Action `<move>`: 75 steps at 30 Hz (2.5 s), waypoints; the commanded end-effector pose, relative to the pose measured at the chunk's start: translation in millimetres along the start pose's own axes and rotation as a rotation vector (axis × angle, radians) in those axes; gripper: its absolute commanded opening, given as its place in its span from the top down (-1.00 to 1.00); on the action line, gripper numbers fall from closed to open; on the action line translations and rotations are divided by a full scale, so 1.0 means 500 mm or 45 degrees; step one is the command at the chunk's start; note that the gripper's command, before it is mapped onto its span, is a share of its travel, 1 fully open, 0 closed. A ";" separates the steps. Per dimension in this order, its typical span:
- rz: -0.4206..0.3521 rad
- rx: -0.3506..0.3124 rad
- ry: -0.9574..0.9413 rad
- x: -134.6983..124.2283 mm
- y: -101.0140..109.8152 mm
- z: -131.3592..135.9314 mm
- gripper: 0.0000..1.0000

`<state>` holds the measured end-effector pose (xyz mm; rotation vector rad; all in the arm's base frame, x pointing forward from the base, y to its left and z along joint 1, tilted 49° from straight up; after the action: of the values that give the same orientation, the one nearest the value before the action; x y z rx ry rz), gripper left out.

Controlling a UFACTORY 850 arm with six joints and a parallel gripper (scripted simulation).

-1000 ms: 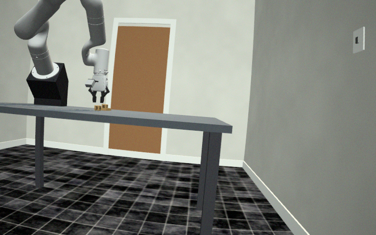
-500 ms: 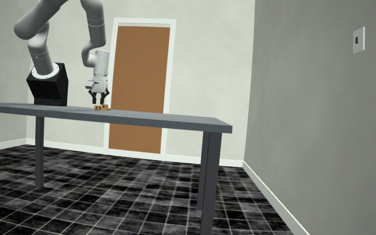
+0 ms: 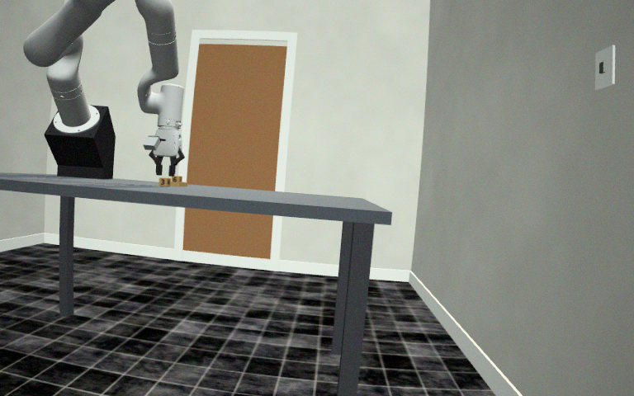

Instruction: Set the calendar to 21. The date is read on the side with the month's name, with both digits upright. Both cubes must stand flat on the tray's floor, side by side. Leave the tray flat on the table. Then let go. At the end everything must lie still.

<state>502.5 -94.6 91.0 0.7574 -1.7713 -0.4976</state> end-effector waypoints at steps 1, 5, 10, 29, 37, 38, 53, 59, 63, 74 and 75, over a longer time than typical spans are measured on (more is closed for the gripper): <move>0.000 0.001 0.000 0.000 0.001 -0.001 0.01; 0.000 0.001 0.000 0.000 0.001 -0.001 0.01; 0.000 0.001 0.000 0.000 0.001 -0.001 0.01; 0.000 0.001 0.000 0.000 -0.002 -0.001 0.01; 0.000 0.001 0.000 0.000 -0.020 -0.001 0.01; 0.000 0.001 0.000 0.000 -0.023 -0.001 0.01; 0.000 0.001 0.000 0.000 -0.055 -0.001 0.01; 0.000 0.001 0.000 0.000 -0.056 -0.001 0.01; 0.000 0.001 0.000 0.000 -0.056 -0.001 0.01; 0.000 0.001 0.000 0.000 -0.056 -0.001 0.01; 0.000 0.001 0.000 0.000 -0.056 -0.001 0.01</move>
<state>509.5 -114.6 72.4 0.7574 -1.7714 -0.4976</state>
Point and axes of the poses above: the point where the finger pads meet when closed, its own y axis back along the fingers, its own z axis across the jaws, x = y × z, the point moved 6 cm from there along y, back along the fingers, and after that the axes turned 7 degrees about -y, right-handed, at the moved point
